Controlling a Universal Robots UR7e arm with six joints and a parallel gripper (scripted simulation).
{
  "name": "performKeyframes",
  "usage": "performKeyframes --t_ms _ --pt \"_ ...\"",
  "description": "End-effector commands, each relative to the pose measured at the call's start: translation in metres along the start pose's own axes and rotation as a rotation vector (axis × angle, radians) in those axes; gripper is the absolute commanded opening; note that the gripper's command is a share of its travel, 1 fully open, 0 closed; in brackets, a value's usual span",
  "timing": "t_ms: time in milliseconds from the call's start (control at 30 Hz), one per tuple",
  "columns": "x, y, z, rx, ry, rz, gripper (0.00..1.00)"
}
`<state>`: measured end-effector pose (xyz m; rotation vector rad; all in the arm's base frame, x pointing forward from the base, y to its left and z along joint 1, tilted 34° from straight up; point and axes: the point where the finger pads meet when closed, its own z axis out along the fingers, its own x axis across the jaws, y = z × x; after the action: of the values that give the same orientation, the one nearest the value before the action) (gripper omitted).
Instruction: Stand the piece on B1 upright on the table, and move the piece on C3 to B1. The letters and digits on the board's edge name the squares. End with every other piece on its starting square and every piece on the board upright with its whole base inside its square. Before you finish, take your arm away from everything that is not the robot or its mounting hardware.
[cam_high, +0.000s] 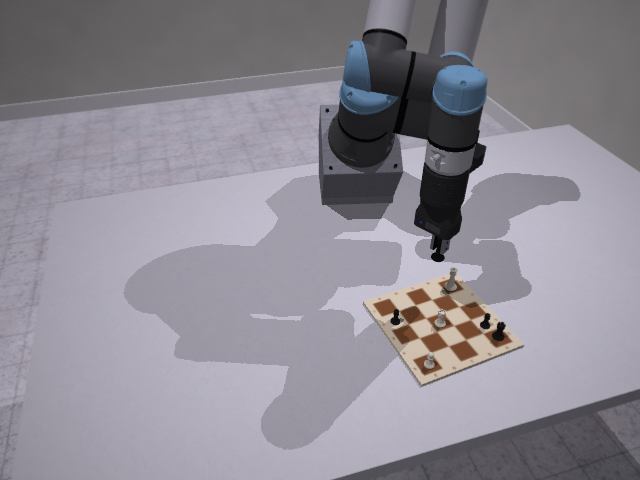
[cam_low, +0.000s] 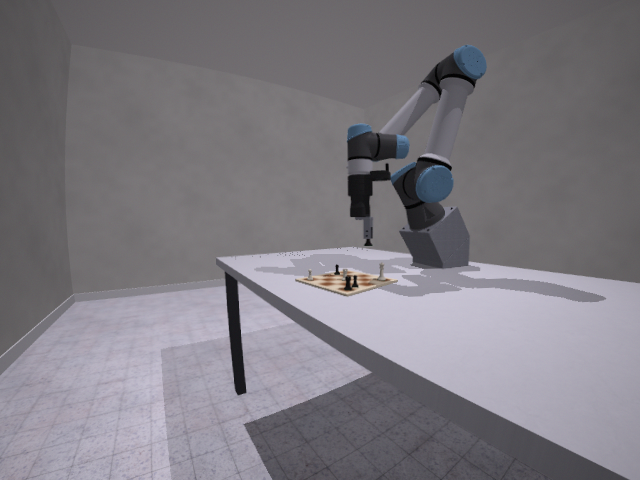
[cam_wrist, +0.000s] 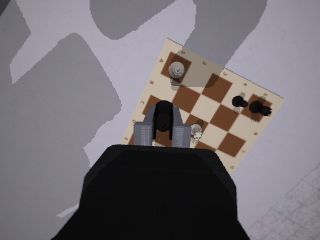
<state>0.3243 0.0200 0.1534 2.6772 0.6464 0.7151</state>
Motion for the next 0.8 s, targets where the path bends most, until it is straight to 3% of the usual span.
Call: performKeyframes --t_ms 0,67,500,767 --pt "-0.001 0.035 0.004 0.009 -0.003 -0.061 0.00" --pt "-0.001 0.035 0.004 0.009 -0.003 -0.061 0.00" --pt "-0.031 0.146 0.006 0.001 0.005 -0.231 0.00" --pt "-0.038 0.162 0.006 -0.004 0.008 -0.254 0.00"
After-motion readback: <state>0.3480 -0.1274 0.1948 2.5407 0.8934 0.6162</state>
